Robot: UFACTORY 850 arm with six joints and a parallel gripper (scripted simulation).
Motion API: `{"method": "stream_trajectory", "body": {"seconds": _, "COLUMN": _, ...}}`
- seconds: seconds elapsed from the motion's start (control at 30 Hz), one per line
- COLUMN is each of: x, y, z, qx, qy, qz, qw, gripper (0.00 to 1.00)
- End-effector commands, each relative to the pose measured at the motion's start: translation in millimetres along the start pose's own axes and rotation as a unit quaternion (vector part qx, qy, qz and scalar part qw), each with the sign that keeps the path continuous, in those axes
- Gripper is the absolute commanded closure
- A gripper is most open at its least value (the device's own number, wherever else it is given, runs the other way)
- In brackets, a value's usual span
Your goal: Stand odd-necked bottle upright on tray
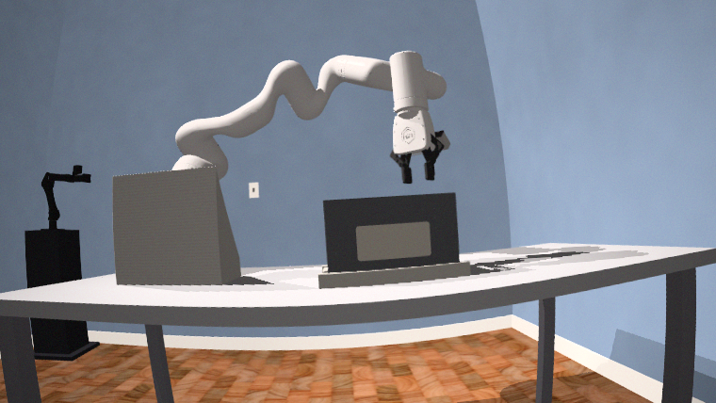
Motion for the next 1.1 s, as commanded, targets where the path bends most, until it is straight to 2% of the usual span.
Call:
{"method": "stream_trajectory", "body": {"seconds": 0.0, "x": 3.3, "y": 0.4, "z": -0.5, "qx": 0.000, "qy": 0.001, "qz": 0.001, "qw": 1.000, "gripper": 0.35}}
{"method": "stream_trajectory", "body": {"seconds": 0.4, "x": 19.3, "y": 0.6, "z": -0.6, "qx": 0.000, "qy": 0.001, "qz": 0.001, "qw": 1.000, "gripper": 0.35}}
{"method": "stream_trajectory", "body": {"seconds": 1.07, "x": 33.1, "y": 0.7, "z": -0.7, "qx": 0.000, "qy": 0.001, "qz": 0.001, "qw": 1.000, "gripper": 0.35}}
Point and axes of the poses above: the point where the finger pads meet when closed, its own x axis out along the fingers, its own y axis across the jaws, z = x × y, the point moved 9 cm from there along -x, back along the fingers, and after that the axes turned 4 degrees about x, right-handed, at the moved point
